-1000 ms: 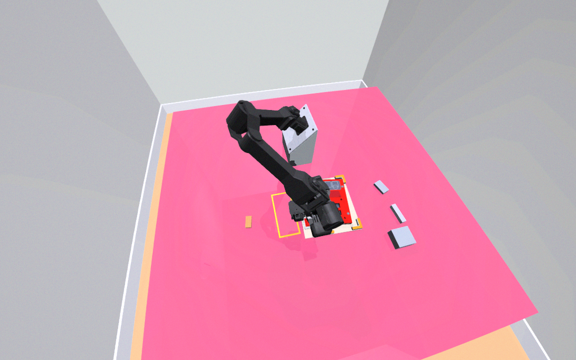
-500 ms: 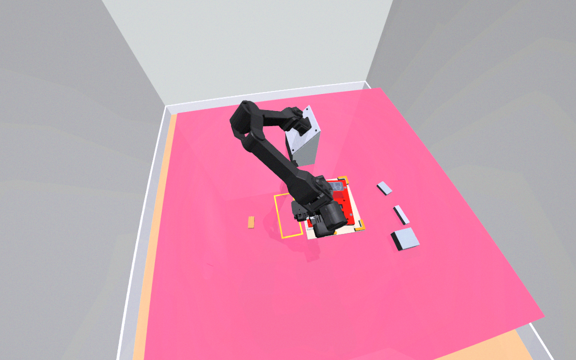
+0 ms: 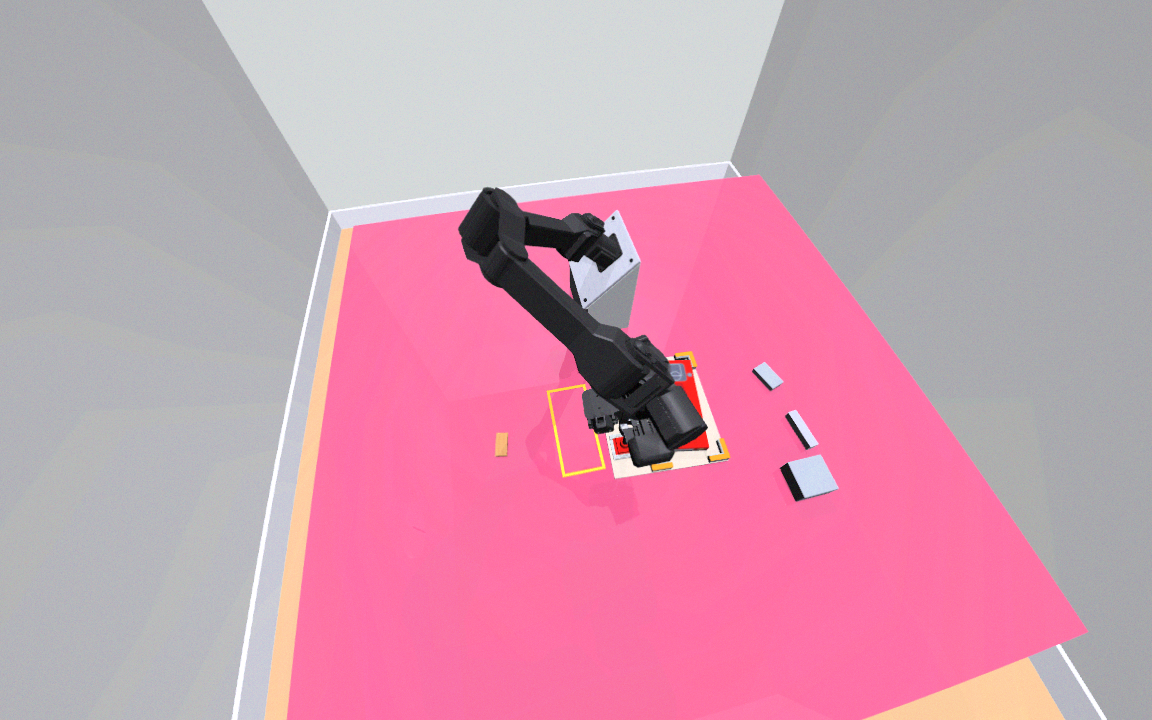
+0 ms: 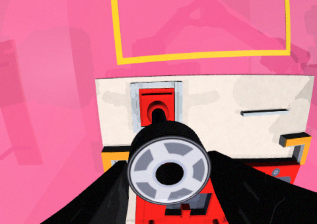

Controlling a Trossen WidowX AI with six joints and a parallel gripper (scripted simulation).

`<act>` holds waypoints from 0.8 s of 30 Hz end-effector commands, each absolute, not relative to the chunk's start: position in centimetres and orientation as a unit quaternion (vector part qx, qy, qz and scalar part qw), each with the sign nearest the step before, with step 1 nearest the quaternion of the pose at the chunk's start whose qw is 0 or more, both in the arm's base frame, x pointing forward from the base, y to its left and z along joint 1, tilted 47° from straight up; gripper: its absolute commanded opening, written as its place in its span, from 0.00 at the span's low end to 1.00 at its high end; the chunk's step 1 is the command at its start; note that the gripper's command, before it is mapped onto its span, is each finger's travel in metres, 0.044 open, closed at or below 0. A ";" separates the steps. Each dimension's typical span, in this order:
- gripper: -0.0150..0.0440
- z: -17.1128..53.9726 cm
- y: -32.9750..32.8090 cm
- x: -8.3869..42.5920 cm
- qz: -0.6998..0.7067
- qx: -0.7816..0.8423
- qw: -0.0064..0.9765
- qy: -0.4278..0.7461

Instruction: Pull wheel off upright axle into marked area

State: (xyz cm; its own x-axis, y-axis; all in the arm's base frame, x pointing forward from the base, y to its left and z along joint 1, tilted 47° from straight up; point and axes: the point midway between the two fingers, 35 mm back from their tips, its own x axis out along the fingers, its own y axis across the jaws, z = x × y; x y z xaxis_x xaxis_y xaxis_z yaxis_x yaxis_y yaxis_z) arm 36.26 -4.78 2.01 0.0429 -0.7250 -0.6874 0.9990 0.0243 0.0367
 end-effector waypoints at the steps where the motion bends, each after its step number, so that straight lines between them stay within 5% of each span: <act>1: 0.25 2.1 -5.1 36.1 -0.645 0.270 0.668 0.254; 24: 0.25 7.3 -9.6 31.8 -0.646 0.271 0.667 0.256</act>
